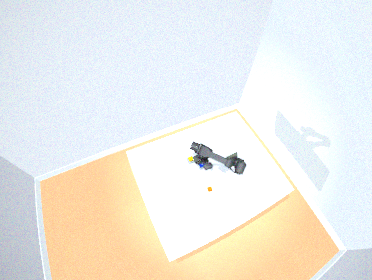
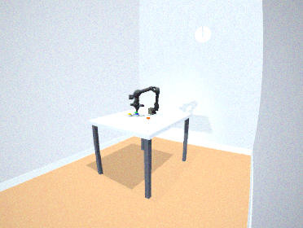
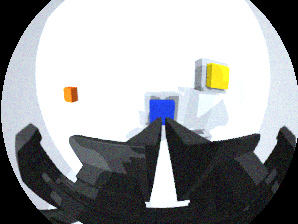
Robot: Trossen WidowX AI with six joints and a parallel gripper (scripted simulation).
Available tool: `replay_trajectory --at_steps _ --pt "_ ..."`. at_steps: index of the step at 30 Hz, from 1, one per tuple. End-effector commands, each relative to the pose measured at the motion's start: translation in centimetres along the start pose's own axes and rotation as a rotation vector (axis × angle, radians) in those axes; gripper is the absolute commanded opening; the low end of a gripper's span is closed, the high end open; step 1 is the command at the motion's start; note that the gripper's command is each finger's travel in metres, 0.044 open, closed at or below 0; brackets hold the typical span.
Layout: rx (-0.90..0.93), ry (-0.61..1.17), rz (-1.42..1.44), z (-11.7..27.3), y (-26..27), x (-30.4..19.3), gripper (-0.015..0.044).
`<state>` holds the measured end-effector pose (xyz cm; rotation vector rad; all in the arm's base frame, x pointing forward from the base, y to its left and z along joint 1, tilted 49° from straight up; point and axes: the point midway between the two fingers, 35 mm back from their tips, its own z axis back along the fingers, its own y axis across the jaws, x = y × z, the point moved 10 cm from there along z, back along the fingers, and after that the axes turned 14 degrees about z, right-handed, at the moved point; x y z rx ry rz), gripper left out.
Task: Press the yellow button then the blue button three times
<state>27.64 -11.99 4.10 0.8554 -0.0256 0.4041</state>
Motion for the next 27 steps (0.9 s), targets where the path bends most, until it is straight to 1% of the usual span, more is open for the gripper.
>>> replay_trajectory --at_steps 1,3,8,14,15,20,27 --pt "-0.003 0.004 0.005 0.7 0.3 0.2 0.0046" --pt "-0.017 -0.008 -0.009 1.6 2.1 1.3 0.0099" --pt "-0.051 -0.059 -0.055 4.1 9.6 4.5 0.0230" --pt "-0.050 -0.120 -0.094 5.8 18.6 5.6 0.0387" --pt "-0.046 -0.129 -0.100 6.0 20.1 5.5 0.0400" --pt "-0.015 -0.169 -0.123 6.6 27.0 4.1 0.0400" --pt "-0.012 -0.172 -0.125 6.6 27.6 3.9 0.0400"
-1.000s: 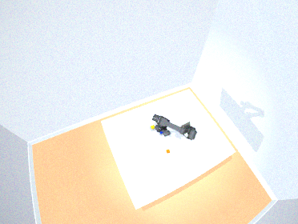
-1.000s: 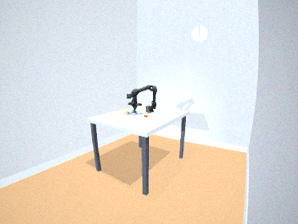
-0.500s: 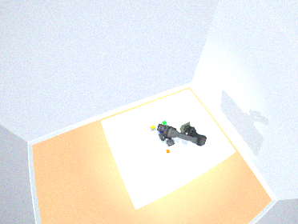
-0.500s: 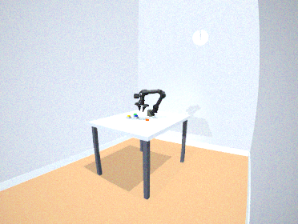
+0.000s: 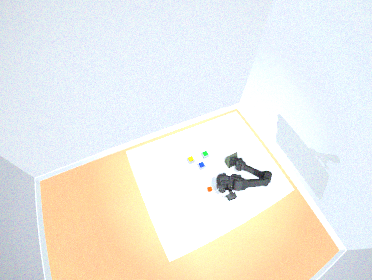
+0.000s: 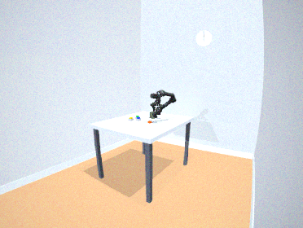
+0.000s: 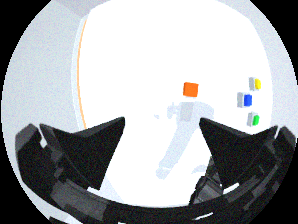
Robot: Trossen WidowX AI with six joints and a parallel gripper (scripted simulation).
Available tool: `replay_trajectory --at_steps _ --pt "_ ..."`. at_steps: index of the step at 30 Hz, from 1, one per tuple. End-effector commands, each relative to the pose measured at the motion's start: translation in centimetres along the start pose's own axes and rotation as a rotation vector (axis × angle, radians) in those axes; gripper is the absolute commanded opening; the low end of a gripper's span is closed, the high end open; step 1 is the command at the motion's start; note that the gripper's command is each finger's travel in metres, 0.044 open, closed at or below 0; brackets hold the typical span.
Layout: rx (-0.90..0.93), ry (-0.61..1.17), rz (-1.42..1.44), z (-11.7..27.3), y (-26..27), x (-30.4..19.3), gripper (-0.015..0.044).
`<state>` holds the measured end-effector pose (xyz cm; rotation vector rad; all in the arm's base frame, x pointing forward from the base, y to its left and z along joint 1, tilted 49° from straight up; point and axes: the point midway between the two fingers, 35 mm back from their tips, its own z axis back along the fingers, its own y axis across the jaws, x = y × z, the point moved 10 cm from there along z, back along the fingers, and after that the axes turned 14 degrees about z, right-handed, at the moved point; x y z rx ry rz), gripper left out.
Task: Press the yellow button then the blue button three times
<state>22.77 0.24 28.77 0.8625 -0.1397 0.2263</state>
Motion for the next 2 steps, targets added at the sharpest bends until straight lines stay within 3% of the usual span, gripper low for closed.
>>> replay_trajectory --at_steps 1,2 --pt "0.010 -0.001 -0.015 0.06 0.66 -0.26 0.0400" --pt "0.010 -0.001 -0.015 0.06 0.66 -0.26 0.0400"
